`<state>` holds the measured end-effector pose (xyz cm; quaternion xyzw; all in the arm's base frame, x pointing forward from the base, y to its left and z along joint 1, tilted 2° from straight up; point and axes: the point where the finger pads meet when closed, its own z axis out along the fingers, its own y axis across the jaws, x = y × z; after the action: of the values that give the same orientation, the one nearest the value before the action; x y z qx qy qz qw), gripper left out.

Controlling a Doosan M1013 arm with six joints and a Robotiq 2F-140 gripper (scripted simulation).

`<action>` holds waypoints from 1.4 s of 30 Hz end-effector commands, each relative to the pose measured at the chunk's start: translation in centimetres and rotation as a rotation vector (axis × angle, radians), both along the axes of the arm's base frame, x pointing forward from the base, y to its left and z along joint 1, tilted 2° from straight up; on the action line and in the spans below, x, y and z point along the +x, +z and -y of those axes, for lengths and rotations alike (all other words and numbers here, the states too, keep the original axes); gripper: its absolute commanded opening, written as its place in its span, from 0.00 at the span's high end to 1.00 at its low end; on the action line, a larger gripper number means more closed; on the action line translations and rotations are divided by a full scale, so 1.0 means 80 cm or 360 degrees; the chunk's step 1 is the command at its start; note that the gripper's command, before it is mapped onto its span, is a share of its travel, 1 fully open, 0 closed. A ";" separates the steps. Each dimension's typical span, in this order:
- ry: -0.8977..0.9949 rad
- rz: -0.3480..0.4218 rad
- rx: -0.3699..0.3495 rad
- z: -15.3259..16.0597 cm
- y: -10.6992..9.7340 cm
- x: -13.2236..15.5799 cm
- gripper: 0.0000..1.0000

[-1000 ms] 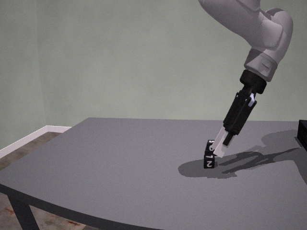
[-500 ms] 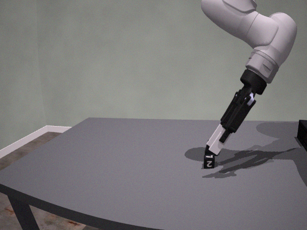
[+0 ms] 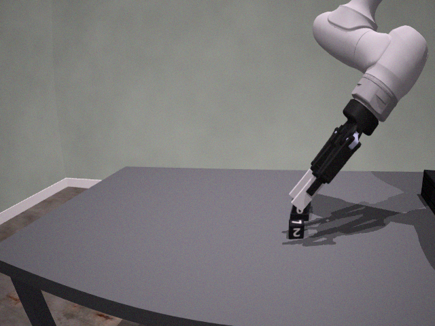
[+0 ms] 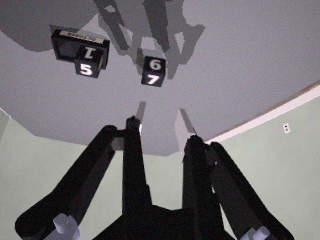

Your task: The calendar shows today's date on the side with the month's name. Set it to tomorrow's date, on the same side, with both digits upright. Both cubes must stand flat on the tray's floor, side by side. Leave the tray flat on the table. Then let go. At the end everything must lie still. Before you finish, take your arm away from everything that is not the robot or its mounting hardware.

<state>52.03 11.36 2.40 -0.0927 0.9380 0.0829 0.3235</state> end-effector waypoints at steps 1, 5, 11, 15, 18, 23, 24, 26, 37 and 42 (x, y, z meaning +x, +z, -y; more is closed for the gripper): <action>-0.0056 0.0125 -0.0051 0.007 -0.001 0.001 0.71; -0.0070 0.0137 -0.0071 0.013 -0.001 0.002 0.71; -0.0077 0.0143 -0.0081 0.017 -0.002 0.001 0.71; -0.0077 0.0143 -0.0081 0.017 -0.003 -0.001 0.71; -0.0077 0.0143 -0.0081 0.017 -0.003 -0.002 0.71; -0.0077 0.0143 -0.0081 0.017 -0.003 -0.002 0.71; -0.0077 0.0143 -0.0081 0.017 -0.003 -0.002 0.71; -0.0077 0.0143 -0.0081 0.017 -0.003 -0.002 0.71; -0.0077 0.0143 -0.0081 0.017 -0.005 -0.002 0.71; -0.0077 0.0143 -0.0081 0.017 -0.010 -0.002 0.71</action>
<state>51.89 10.00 1.75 -0.0817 0.9264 0.0471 0.3645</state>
